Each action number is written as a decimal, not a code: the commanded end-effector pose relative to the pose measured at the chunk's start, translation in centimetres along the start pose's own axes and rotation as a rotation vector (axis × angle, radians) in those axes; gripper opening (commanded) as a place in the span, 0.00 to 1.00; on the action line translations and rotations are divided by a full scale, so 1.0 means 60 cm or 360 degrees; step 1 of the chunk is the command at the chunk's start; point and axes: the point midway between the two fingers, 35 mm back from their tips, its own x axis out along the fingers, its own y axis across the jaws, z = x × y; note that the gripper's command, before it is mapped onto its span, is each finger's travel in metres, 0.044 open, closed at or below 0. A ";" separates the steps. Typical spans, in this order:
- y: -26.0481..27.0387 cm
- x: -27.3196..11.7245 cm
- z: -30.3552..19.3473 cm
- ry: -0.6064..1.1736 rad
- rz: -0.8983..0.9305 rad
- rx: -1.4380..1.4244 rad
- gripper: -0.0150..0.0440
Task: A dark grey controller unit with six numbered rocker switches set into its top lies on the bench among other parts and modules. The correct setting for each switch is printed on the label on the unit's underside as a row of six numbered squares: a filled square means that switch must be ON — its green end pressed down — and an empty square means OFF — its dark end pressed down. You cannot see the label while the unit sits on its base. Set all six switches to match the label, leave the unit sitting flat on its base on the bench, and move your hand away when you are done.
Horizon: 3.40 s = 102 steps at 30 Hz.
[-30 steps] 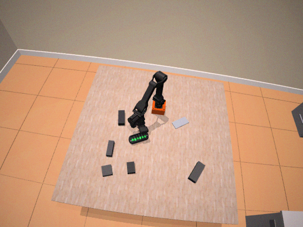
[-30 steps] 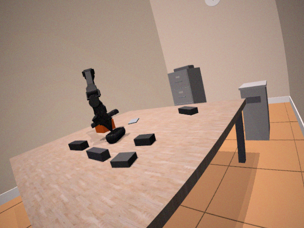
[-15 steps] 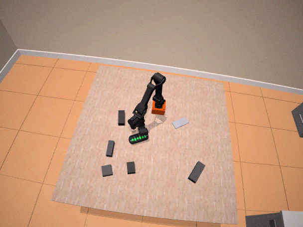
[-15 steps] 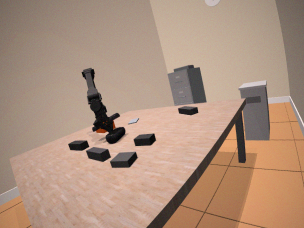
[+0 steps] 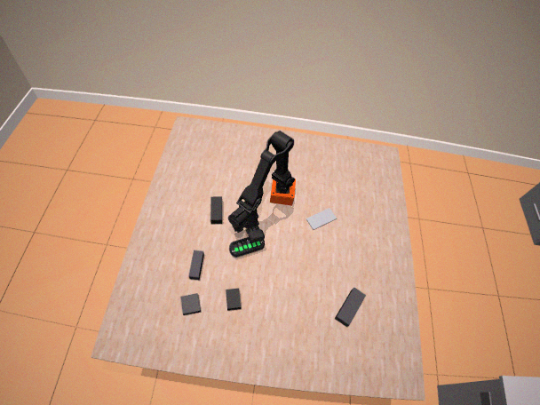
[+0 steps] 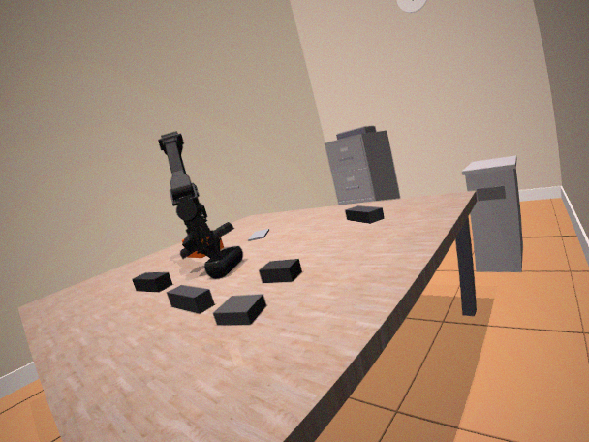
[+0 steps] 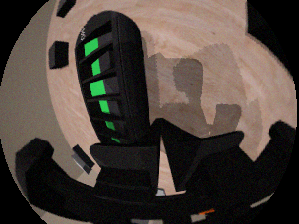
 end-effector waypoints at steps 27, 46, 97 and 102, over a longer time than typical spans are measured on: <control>0.034 0.011 -0.005 0.0001 0.0005 0.0004 0.25; 0.054 0.017 -0.005 0.0001 0.0007 0.0004 0.25; 0.101 0.030 0.003 0.0001 0.0011 0.0004 0.25; 0.072 0.001 0.001 0.0010 -0.0014 0.0012 0.25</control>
